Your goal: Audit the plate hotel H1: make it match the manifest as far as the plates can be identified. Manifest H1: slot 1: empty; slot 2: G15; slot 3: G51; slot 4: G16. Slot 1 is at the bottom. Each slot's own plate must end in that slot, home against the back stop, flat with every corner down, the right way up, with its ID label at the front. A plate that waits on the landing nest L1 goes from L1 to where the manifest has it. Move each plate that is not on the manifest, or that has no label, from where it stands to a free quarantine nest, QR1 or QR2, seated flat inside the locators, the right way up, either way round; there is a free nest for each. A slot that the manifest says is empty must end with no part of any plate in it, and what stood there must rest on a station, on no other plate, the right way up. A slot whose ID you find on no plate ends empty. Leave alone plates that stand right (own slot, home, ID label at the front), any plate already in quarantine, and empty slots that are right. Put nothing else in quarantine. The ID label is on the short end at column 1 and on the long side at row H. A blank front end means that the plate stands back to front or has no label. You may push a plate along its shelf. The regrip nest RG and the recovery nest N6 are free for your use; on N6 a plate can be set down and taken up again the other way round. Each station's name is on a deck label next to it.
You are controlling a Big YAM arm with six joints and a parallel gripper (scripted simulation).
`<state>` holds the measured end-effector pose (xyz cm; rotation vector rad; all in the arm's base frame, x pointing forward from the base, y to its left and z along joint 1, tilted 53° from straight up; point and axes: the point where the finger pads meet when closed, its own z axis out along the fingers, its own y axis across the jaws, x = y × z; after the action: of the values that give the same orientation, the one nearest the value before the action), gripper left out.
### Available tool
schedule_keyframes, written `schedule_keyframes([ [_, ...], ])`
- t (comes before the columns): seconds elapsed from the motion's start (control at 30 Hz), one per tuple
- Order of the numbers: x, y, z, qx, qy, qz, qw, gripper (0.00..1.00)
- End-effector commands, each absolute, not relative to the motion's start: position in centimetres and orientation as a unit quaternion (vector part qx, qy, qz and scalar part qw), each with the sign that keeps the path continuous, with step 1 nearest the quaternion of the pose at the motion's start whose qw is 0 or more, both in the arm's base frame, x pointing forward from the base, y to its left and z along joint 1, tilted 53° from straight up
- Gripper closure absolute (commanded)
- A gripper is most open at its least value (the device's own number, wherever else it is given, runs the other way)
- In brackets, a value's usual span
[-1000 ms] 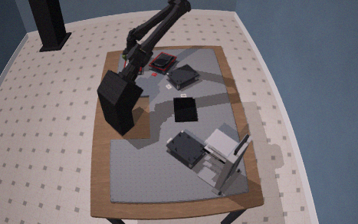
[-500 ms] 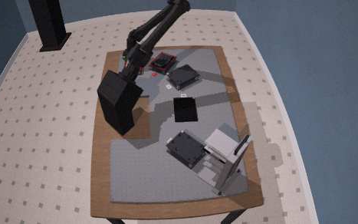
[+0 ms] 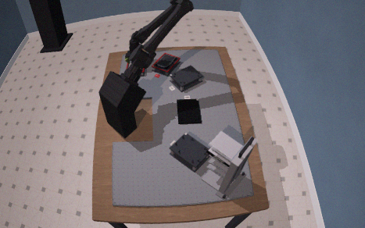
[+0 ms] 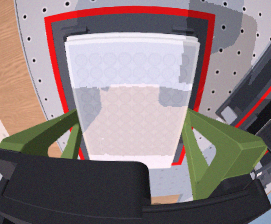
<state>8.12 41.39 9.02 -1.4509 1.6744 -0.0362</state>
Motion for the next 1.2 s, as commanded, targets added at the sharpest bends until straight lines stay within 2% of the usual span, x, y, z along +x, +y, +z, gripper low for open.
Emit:
schedule_keyframes([
  [0.0, 7.8, 41.8, 9.5, -0.588, 0.672, -0.009, 0.45, 0.14],
  [0.03, 7.8, 41.8, 9.5, -0.588, 0.672, -0.009, 0.45, 0.0],
  [0.5, 7.8, 41.8, 9.5, -0.588, 0.672, -0.009, 0.45, 0.0],
  [1.17, 3.4, 39.2, 14.3, -0.584, 0.673, 0.005, 0.455, 0.0],
])
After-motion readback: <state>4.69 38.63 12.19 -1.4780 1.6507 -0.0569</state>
